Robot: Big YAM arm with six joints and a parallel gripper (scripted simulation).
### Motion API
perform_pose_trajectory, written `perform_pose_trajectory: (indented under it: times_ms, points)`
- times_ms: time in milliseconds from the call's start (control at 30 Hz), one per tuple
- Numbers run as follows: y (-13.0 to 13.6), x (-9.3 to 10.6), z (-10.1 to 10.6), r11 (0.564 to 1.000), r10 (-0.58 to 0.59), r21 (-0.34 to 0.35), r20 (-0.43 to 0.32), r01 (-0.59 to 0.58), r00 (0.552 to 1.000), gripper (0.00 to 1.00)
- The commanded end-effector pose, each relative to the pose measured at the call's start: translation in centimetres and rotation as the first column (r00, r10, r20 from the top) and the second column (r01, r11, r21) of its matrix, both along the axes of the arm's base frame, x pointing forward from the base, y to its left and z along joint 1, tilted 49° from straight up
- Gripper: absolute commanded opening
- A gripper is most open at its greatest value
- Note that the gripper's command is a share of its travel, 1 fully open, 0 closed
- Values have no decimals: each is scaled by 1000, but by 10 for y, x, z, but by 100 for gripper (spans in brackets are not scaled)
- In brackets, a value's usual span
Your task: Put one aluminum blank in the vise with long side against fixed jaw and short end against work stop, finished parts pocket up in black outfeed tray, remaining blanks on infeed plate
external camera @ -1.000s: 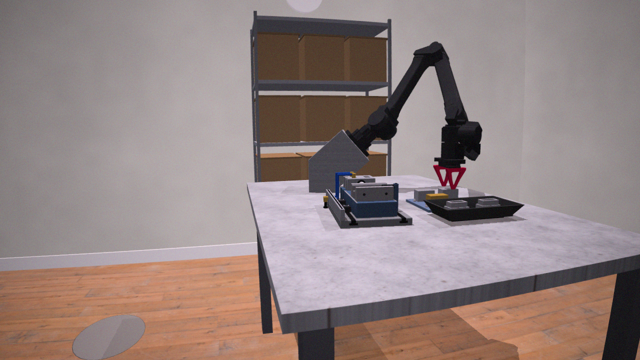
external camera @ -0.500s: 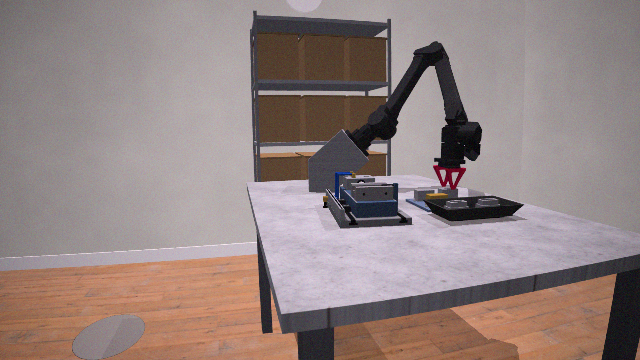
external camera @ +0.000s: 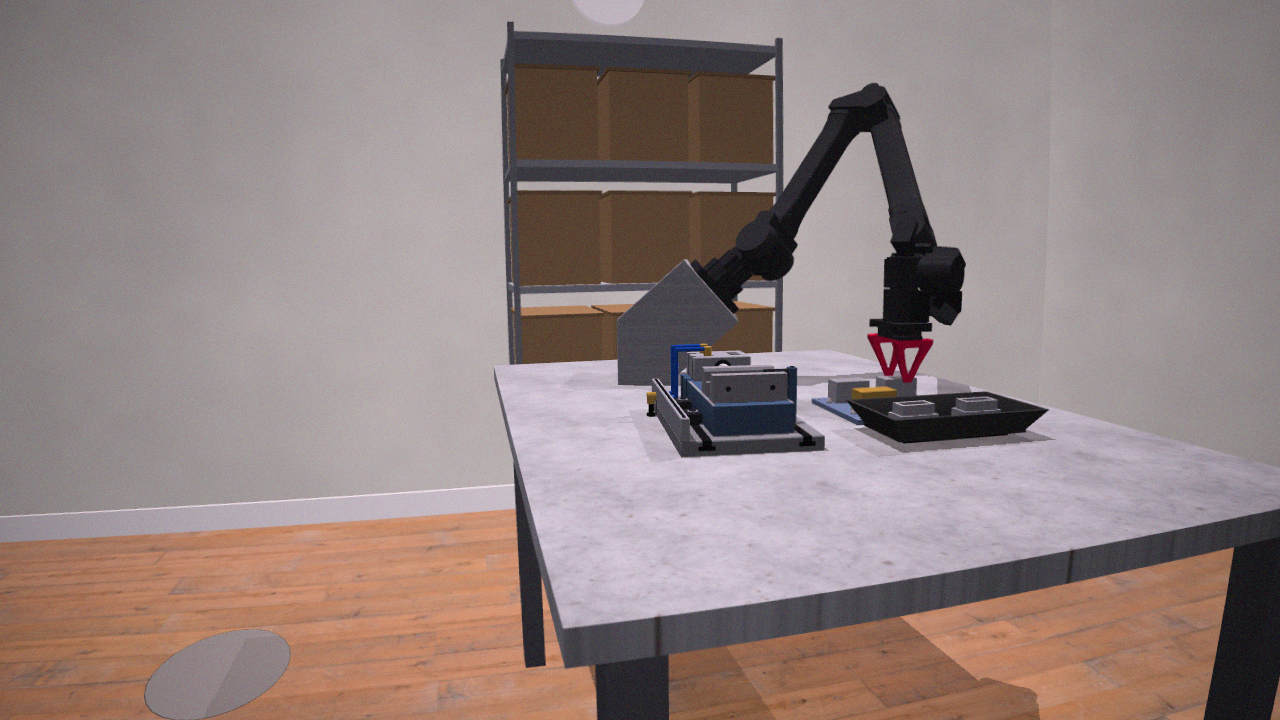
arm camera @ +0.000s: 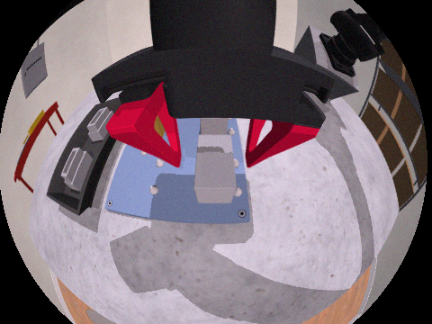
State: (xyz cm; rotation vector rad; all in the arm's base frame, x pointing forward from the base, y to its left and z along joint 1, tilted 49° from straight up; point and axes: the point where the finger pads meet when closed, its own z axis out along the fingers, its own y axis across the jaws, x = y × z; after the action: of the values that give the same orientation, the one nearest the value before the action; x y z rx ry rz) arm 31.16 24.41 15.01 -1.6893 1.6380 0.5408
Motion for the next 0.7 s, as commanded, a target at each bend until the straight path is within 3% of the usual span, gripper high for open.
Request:
perform_pose_trajectory:
  times_ms: [0,667]
  points:
    - [6,-2,-6,1000,7,-1,-8,-7,1000,64]
    - [10,1,-4,1000,9,2,2,-9,1000,64]
